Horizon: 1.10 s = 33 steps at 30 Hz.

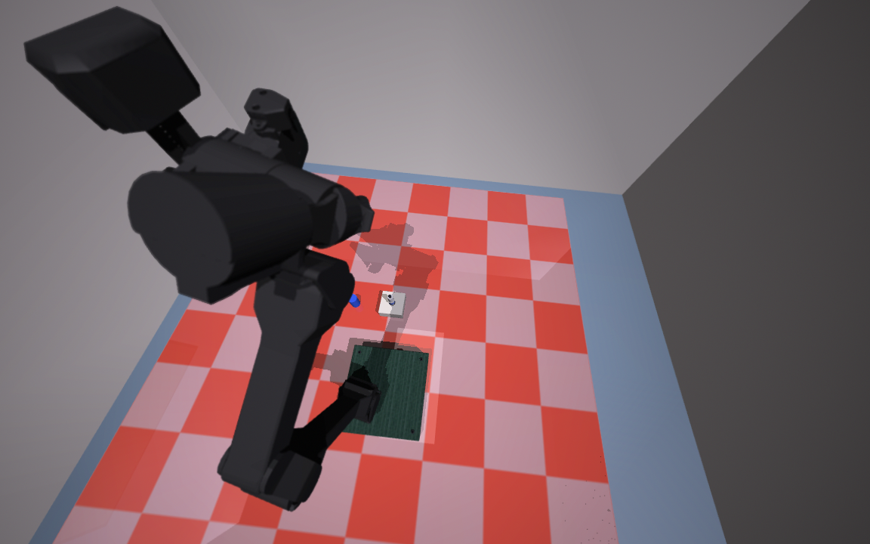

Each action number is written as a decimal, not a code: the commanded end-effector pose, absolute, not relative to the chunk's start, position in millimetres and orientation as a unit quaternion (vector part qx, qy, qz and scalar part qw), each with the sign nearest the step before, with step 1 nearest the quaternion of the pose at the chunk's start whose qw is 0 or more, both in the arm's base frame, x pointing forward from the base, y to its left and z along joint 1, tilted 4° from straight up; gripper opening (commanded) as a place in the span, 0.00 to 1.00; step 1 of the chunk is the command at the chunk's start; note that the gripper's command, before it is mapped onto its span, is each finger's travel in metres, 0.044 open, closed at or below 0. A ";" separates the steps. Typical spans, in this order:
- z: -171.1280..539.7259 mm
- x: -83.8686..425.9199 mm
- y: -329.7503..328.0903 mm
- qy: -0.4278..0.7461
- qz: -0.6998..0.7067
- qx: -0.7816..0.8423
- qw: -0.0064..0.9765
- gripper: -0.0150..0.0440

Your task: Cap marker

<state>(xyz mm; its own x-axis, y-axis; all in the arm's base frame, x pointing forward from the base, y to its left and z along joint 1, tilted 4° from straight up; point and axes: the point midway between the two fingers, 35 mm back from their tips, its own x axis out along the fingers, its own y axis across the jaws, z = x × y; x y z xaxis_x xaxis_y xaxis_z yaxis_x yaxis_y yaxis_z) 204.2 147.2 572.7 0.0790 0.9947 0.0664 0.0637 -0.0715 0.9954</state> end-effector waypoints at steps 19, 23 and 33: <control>390.0 375.9 208.0 0.464 0.249 0.666 0.528 0.67; 325.0 385.7 219.7 0.491 0.174 0.634 0.571 0.67; 163.2 351.7 222.2 0.602 0.005 0.426 0.676 0.67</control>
<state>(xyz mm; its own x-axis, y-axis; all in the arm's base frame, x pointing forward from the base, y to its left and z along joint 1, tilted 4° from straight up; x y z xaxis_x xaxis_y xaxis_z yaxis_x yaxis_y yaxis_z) 373.3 226.0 219.0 0.3765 0.6525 -0.6576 0.5021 0.4528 0.7368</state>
